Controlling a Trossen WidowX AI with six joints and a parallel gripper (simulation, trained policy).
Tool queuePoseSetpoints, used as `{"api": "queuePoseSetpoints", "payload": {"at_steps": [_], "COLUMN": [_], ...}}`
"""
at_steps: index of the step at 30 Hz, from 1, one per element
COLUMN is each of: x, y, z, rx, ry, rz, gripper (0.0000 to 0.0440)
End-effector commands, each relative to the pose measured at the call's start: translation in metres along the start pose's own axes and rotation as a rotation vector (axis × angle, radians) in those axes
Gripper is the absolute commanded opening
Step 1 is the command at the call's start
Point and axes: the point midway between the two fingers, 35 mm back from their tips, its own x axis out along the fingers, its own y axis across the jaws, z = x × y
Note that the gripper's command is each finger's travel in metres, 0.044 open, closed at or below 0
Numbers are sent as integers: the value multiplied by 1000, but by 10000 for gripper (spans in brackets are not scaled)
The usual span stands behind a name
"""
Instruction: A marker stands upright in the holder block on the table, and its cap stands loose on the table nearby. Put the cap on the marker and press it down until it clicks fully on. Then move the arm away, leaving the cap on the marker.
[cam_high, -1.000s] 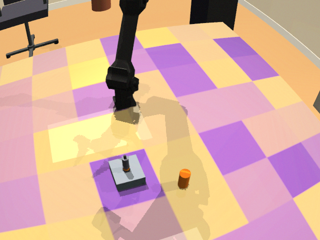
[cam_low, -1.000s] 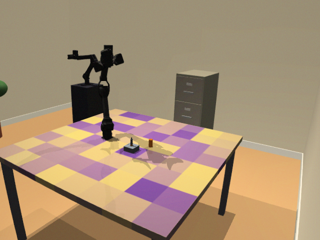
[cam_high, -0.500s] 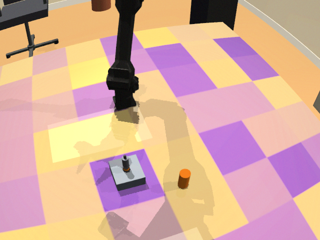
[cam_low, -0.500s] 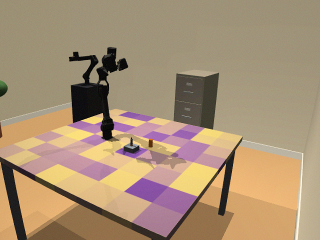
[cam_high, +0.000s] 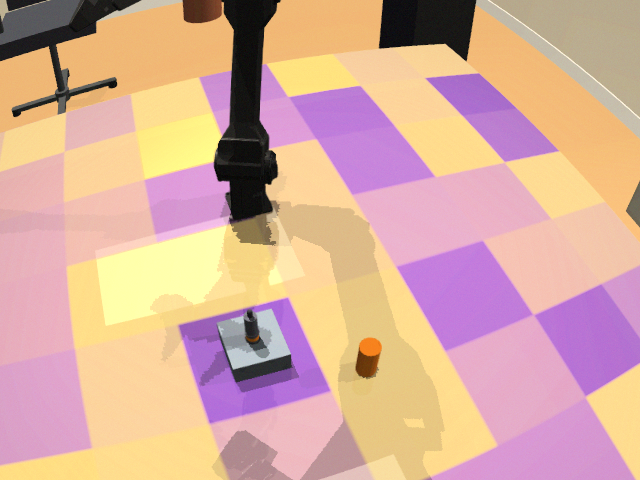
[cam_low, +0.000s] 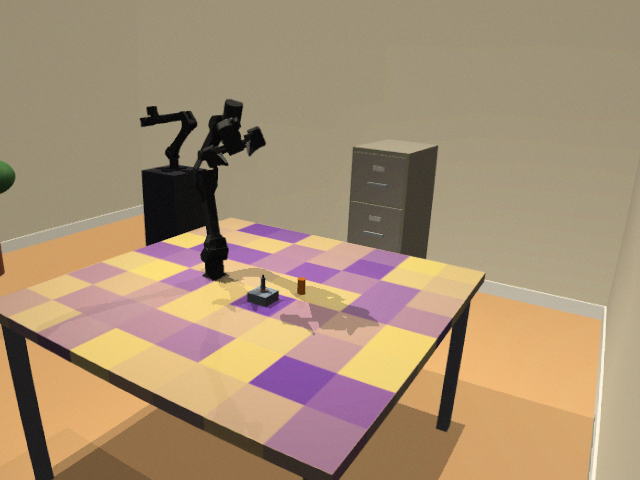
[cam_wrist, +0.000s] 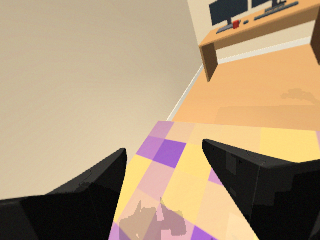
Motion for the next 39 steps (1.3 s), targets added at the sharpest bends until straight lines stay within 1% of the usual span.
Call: {"api": "queuePoseSetpoints", "payload": {"at_steps": [1,21,39], "x": [10,48,75], "y": [2,23,41], "z": [-11,-67,-122], "rx": [6,30,44], "ry": [40,226,379], "rz": [-14,-58,-116], "gripper": [326,327,328]}}
